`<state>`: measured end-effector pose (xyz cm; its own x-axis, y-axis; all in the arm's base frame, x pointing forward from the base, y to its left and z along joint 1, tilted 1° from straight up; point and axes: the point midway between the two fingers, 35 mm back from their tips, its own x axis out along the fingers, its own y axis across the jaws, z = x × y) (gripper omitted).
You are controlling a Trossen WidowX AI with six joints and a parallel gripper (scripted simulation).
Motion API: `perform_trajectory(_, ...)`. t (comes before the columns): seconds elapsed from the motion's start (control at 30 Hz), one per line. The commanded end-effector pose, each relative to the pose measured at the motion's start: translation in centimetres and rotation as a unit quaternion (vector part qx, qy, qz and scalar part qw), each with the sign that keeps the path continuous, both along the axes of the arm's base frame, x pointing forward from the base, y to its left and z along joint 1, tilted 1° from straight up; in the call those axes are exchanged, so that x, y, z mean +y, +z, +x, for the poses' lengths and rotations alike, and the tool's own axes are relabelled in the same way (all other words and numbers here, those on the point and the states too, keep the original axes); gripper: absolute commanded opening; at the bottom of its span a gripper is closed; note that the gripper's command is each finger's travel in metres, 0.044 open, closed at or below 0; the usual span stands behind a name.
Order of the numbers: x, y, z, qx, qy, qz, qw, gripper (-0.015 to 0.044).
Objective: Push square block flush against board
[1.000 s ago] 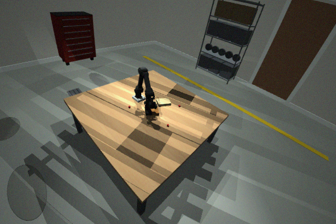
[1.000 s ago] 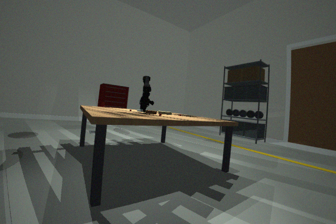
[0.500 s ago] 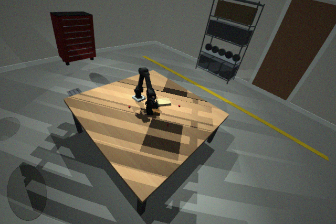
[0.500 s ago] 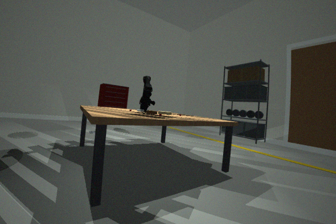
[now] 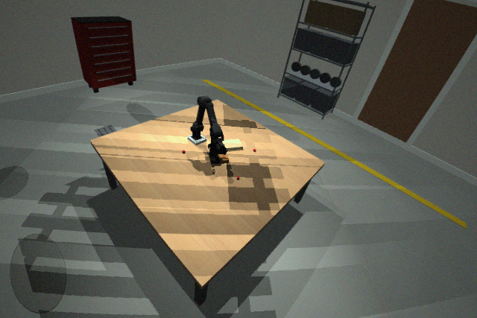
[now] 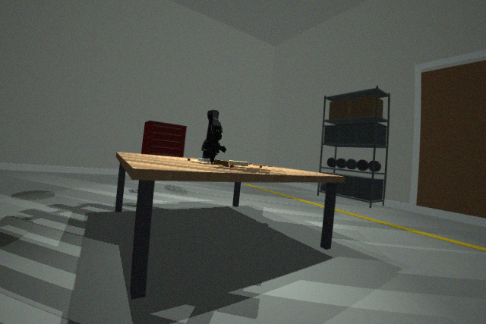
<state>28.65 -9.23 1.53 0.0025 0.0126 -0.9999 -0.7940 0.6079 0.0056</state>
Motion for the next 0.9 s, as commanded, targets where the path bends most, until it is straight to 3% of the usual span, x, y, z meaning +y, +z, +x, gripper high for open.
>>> perform_trajectory(0.0, 0.4, 0.1, 0.5, -0.003, -0.001, 0.001, 1.0, 0.0)
perform_trajectory(0.87, -1.9, 0.1, -1.2, -0.002, -0.001, 0.0, 1.0, 0.0)
